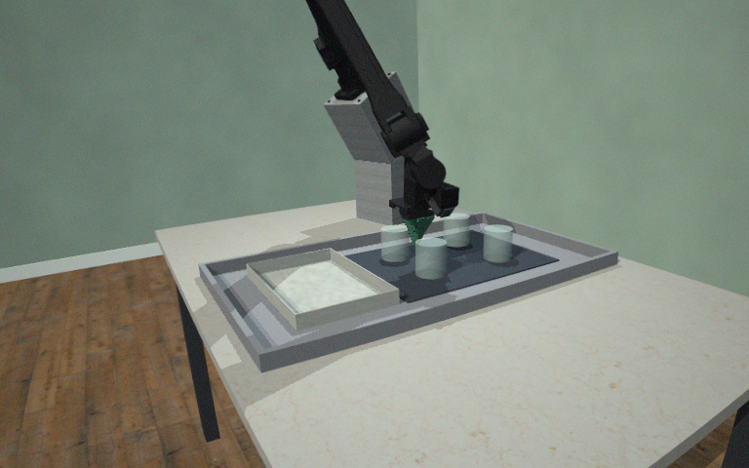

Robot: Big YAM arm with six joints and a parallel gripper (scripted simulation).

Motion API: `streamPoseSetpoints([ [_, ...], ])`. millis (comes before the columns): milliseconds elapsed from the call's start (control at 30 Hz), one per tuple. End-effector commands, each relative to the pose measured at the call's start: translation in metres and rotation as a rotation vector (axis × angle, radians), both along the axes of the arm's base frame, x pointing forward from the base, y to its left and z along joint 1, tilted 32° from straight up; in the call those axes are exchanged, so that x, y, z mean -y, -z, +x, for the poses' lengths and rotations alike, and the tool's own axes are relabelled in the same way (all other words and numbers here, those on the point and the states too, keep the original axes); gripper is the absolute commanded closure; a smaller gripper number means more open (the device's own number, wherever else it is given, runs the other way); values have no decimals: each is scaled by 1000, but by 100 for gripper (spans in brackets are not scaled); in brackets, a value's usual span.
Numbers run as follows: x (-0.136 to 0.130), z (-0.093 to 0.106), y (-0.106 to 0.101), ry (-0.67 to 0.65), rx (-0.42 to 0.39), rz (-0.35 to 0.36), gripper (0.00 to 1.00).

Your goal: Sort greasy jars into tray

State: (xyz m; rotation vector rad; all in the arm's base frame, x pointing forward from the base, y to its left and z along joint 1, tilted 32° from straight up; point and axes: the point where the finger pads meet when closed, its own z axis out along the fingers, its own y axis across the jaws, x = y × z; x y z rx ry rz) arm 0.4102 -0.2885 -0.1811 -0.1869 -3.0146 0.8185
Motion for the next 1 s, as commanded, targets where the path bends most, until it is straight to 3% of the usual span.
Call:
streamPoseSetpoints([
  [0, 7, 56, -5, -21, 95, -28, 100],
  [967, 7, 59, -6, -21, 95, -28, 100],
])
